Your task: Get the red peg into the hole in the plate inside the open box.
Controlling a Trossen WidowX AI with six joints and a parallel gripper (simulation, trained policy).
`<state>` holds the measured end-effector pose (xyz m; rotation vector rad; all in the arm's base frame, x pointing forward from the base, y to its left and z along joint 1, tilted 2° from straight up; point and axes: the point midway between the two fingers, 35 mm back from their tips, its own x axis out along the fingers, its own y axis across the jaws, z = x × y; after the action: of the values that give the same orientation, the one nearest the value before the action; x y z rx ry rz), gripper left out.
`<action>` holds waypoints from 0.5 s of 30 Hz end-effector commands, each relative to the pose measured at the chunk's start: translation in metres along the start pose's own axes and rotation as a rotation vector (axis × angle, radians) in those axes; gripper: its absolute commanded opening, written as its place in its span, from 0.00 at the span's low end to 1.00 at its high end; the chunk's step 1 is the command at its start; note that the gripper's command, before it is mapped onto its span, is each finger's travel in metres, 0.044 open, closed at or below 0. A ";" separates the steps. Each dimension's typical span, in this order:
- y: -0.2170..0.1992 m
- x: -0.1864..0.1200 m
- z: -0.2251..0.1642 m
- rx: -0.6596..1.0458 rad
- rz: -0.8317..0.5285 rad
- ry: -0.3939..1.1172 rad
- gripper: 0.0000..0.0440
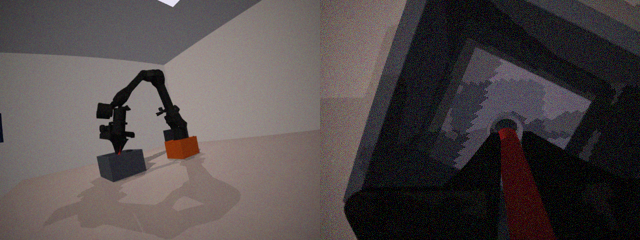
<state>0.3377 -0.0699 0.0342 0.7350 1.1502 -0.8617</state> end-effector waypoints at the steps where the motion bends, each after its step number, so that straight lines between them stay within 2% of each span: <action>1: -0.001 0.011 0.001 -0.018 -0.009 0.015 0.30; 2: -0.002 0.013 0.001 -0.025 -0.016 0.019 0.34; 5: 0.000 0.018 0.003 -0.041 -0.031 0.026 0.37; 9: 0.007 0.020 0.014 -0.052 -0.028 0.013 0.57; 15: 0.015 0.023 0.031 -0.078 -0.031 -0.005 0.79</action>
<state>0.3578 -0.0853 0.0170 0.6737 1.1995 -0.8439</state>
